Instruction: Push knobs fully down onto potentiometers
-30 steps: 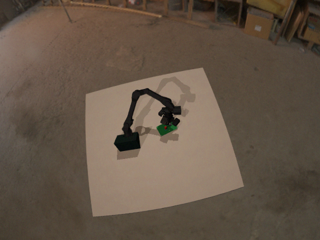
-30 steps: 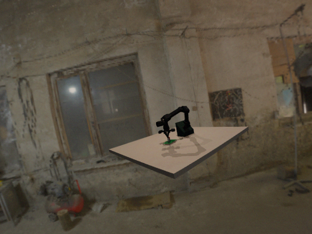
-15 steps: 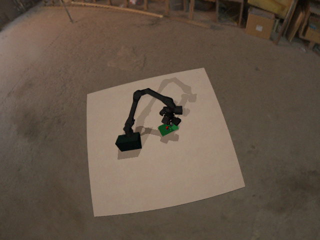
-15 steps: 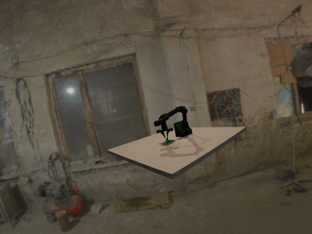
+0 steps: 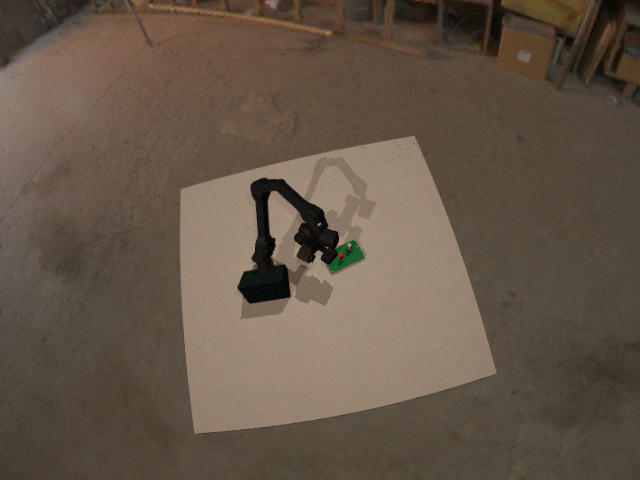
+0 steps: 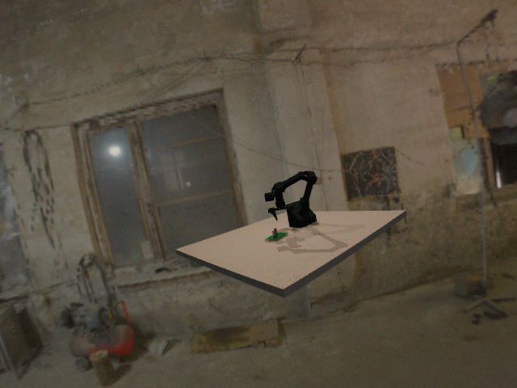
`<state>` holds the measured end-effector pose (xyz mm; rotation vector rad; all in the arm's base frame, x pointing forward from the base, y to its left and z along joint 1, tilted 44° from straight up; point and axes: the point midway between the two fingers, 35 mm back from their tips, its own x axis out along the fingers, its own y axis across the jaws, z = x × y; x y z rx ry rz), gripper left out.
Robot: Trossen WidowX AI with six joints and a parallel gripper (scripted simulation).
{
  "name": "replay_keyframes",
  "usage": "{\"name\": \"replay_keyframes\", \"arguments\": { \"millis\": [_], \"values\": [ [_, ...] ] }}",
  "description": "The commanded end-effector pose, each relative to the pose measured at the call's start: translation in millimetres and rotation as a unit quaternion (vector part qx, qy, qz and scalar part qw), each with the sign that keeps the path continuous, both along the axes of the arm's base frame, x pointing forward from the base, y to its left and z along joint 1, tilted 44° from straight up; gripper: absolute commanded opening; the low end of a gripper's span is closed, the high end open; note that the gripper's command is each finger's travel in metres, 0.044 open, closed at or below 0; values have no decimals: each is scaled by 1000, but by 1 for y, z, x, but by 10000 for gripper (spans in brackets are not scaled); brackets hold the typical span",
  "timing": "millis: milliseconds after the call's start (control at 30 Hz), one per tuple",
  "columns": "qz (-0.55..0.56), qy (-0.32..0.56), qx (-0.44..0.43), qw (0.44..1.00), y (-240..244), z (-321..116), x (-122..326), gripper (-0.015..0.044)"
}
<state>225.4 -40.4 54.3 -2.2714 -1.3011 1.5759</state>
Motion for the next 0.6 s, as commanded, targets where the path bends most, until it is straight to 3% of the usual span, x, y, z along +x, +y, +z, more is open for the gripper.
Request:
{"name": "replay_keyframes", "arguments": {
  "millis": [0,567],
  "values": [
    [4,-1,3,1000,6,-4,-33,440],
    [4,-1,3,1000,7,-5,-36,440]
  ]
}}
